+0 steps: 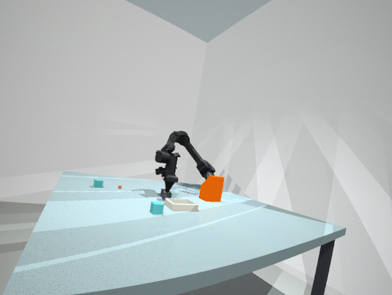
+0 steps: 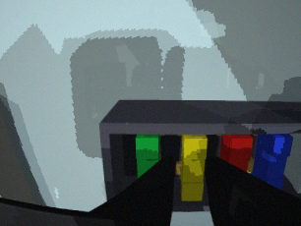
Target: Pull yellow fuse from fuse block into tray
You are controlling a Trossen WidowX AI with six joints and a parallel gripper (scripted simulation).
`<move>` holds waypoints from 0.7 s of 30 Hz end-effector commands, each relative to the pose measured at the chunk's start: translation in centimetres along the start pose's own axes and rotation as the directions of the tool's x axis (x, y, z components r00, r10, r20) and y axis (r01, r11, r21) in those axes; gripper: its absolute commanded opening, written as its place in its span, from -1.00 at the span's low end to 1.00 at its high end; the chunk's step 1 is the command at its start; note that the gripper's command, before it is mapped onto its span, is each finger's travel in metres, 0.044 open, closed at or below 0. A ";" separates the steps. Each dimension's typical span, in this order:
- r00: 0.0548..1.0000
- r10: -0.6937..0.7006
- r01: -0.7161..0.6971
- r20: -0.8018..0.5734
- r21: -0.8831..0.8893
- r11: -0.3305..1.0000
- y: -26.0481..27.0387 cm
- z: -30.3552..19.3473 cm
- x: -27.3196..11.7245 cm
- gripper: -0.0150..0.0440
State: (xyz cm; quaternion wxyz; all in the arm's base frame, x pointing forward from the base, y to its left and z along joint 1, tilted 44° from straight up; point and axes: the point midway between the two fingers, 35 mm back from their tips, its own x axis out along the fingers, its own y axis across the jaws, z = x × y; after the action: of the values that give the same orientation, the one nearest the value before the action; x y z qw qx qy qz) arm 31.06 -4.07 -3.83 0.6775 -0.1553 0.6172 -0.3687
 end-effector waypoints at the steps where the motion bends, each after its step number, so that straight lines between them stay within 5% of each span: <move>1: 1.000 -0.006 0.006 0.000 -0.004 1.000 -0.1 -0.1 0.3 -0.26; 21: 1.000 -0.001 0.001 -0.002 0.000 1.000 0.0 -0.1 0.0 -0.49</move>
State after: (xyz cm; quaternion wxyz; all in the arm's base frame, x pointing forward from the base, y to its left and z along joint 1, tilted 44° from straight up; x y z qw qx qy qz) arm 30.97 -4.21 -3.93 0.6763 -0.1555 0.6182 -0.3692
